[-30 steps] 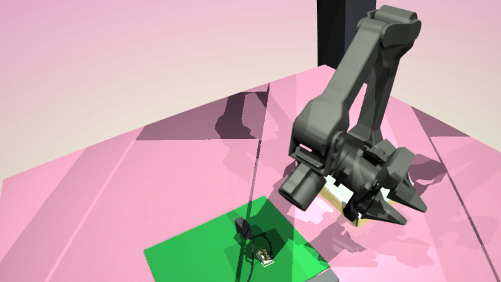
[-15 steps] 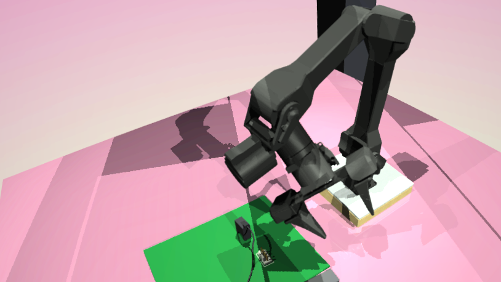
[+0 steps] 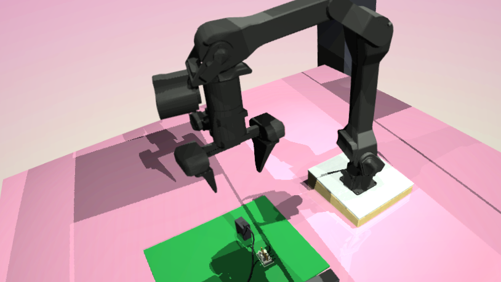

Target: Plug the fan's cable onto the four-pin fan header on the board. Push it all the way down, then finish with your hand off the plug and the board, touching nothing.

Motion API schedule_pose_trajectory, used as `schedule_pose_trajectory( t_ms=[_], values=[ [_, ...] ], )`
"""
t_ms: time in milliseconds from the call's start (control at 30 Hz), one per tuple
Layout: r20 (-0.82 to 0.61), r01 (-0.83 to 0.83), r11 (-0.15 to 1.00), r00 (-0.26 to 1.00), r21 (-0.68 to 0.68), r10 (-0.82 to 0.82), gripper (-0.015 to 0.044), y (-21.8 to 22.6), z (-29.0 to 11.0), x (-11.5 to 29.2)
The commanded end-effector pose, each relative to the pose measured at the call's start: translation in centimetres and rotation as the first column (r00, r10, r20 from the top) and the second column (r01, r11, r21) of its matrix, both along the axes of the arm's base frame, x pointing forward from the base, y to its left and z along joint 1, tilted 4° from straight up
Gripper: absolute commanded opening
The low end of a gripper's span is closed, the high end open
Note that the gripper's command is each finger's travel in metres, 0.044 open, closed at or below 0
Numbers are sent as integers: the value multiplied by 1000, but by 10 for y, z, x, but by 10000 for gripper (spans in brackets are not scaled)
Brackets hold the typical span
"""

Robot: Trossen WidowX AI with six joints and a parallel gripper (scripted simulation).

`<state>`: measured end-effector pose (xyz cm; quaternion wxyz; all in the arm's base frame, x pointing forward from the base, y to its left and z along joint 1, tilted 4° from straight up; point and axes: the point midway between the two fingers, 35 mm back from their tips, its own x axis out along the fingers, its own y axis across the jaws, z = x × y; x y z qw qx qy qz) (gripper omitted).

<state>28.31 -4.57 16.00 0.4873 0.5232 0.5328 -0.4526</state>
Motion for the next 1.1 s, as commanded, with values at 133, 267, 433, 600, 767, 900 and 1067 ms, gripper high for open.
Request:
schedule_pose_trajectory(
  t_ms=[133,267,433,600,767,900,1067],
  values=[
    [-3,-61,997,998,-51,61,440,-13,0,3],
    [-2,-61,997,998,-50,61,440,-12,-29,7],
    [-3,-61,997,998,-50,61,440,-7,-89,5],
    [-3,-61,997,998,-50,61,440,-7,-97,4],
    [-3,-61,997,998,-50,61,440,-6,-101,4],
    [-3,-61,997,998,-50,61,440,-6,-108,5],
    [-3,-61,997,998,-50,61,440,-5,-116,5]
  ],
)
